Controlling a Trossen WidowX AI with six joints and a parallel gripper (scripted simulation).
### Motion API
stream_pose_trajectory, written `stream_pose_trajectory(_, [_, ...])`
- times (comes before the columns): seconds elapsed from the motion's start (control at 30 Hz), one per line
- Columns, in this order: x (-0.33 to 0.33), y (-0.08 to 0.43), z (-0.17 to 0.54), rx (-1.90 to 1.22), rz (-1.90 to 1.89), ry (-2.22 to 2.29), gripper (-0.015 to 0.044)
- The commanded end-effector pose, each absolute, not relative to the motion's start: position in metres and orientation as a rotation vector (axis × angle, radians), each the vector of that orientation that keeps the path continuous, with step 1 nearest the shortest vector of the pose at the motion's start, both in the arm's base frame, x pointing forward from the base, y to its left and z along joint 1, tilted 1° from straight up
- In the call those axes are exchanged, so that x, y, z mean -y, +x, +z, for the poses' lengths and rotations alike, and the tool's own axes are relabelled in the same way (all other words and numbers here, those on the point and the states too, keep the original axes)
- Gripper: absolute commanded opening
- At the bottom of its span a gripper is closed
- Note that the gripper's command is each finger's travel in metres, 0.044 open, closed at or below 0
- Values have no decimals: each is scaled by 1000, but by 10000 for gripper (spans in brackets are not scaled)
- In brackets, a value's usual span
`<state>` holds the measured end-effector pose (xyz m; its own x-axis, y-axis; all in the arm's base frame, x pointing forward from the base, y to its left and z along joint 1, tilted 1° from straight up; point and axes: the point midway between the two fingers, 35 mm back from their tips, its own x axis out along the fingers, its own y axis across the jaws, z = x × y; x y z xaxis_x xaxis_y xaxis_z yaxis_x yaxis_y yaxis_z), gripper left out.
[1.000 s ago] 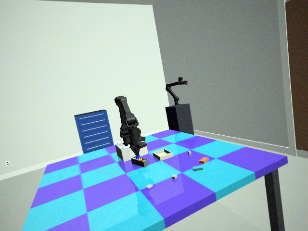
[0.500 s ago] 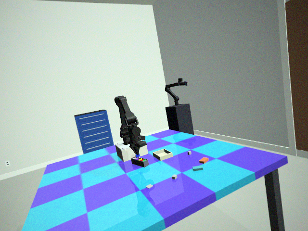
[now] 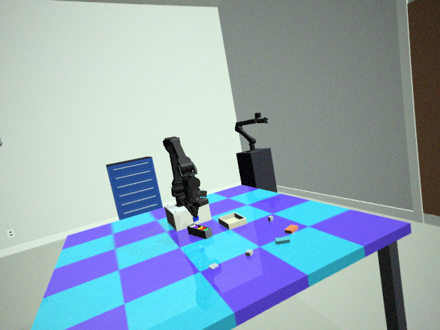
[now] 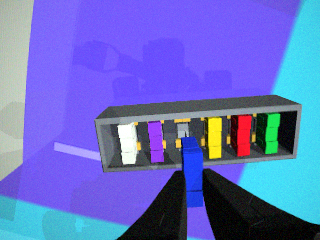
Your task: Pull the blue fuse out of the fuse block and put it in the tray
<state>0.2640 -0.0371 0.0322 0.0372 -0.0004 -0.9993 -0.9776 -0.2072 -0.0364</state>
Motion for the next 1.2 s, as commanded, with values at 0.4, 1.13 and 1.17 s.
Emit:
stream_pose_trajectory(0.4, [-2,281,42,-1068,1333,-1384,0])
stream_pose_trajectory(1.13, [-118,295,44,-1058,1336,-1377,0])
stream_pose_trajectory(1.17, [-124,295,44,-1057,1336,-1376,0])
